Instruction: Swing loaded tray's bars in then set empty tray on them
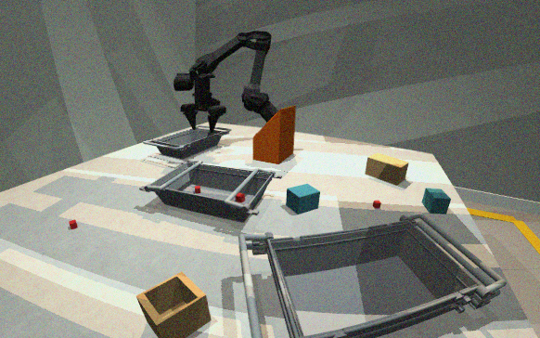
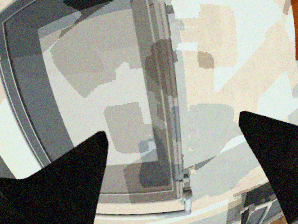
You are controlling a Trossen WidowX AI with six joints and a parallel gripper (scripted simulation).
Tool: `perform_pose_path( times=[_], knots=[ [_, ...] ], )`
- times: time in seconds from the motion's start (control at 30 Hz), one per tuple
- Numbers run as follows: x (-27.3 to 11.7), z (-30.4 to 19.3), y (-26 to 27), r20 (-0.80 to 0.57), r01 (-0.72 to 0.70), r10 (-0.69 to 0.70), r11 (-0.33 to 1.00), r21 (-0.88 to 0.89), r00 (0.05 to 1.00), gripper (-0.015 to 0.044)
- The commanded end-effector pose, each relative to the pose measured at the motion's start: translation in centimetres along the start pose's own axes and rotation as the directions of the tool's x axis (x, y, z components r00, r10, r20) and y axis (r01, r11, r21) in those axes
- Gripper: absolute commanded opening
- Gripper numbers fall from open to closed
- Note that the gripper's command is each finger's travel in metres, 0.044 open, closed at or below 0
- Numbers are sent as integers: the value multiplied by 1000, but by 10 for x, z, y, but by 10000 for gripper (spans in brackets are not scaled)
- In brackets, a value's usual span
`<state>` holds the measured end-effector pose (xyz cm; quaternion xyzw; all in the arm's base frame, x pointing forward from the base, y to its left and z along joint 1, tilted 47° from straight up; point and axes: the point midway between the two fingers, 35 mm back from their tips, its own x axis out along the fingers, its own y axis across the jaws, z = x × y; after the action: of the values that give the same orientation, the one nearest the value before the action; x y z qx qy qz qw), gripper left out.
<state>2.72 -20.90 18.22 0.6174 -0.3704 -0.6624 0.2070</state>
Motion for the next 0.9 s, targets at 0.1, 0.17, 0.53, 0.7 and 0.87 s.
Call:
perform_pose_path(
  times=[0.1, 0.17, 0.53, 0.7, 0.87],
  knots=[
    [26, -3, -3, 4, 15, -15, 1000, -9, 1000, 440],
    [33, -3, -3, 4, 15, -15, 1000, -9, 1000, 440],
    [73, 3, -5, 6, 11, -10, 1000, -15, 1000, 440],
    [76, 3, -5, 6, 10, -10, 1000, -15, 1000, 440],
    [76, 3, -5, 6, 10, -10, 1000, -15, 1000, 367]
  ],
)
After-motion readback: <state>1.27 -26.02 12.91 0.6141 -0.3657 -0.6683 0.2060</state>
